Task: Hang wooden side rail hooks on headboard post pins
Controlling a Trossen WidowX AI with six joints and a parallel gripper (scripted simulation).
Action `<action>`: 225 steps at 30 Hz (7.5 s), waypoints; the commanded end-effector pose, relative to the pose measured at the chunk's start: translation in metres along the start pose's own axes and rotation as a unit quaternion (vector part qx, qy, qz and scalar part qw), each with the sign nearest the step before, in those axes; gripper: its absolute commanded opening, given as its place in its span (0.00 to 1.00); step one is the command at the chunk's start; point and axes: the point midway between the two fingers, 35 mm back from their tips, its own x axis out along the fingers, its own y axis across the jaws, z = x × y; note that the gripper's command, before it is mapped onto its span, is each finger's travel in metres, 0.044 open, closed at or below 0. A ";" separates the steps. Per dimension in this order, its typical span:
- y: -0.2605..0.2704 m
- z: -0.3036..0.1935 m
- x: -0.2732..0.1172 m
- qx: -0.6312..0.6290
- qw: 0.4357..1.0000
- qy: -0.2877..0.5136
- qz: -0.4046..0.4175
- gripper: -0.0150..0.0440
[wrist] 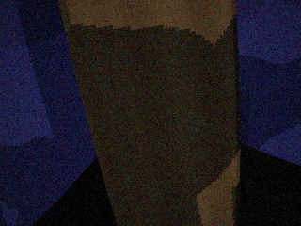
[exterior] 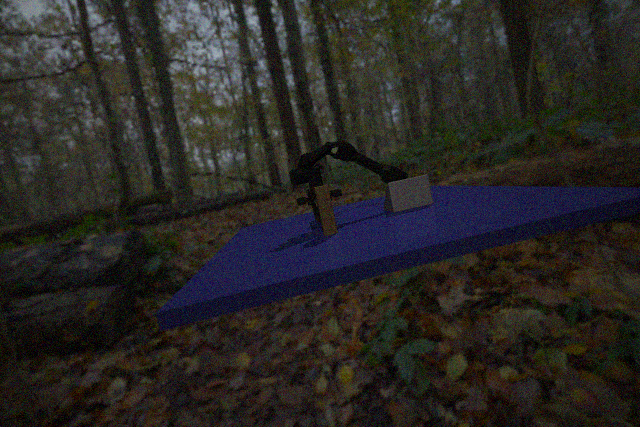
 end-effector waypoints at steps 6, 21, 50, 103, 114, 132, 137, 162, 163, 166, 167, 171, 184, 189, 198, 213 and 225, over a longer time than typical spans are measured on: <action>0.000 -0.004 -0.004 -0.001 1.000 0.002 0.004 0.25; 0.000 -0.006 -0.004 -0.001 1.000 0.002 0.004 0.25; 0.000 -0.009 -0.003 -0.001 1.000 0.002 0.004 0.25; 0.000 -0.014 -0.004 -0.001 1.000 0.002 0.004 0.25; 0.000 -0.015 -0.005 -0.001 1.000 0.002 0.004 0.25; 0.000 -0.017 -0.004 -0.001 1.000 0.002 0.004 0.25; 0.000 -0.018 -0.005 -0.001 1.000 0.002 0.004 0.25; 0.000 -0.020 -0.005 -0.001 1.000 0.003 0.004 0.25; 0.000 -0.020 -0.005 -0.001 1.000 0.003 0.004 0.25; 0.000 -0.021 -0.005 -0.001 1.000 0.003 0.004 0.25; 0.000 -0.021 -0.005 -0.001 1.000 0.003 0.004 0.25; -0.001 -0.021 -0.005 -0.001 1.000 0.003 0.004 0.25; 0.000 -0.022 -0.004 -0.001 1.000 0.003 0.004 0.25; 0.000 -0.023 -0.005 -0.001 1.000 0.003 0.004 0.25; -0.001 -0.024 -0.004 -0.001 1.000 0.003 0.004 0.25; 0.000 -0.025 -0.004 -0.001 1.000 0.003 0.004 0.25; -0.001 -0.027 -0.005 -0.001 1.000 0.003 0.004 0.25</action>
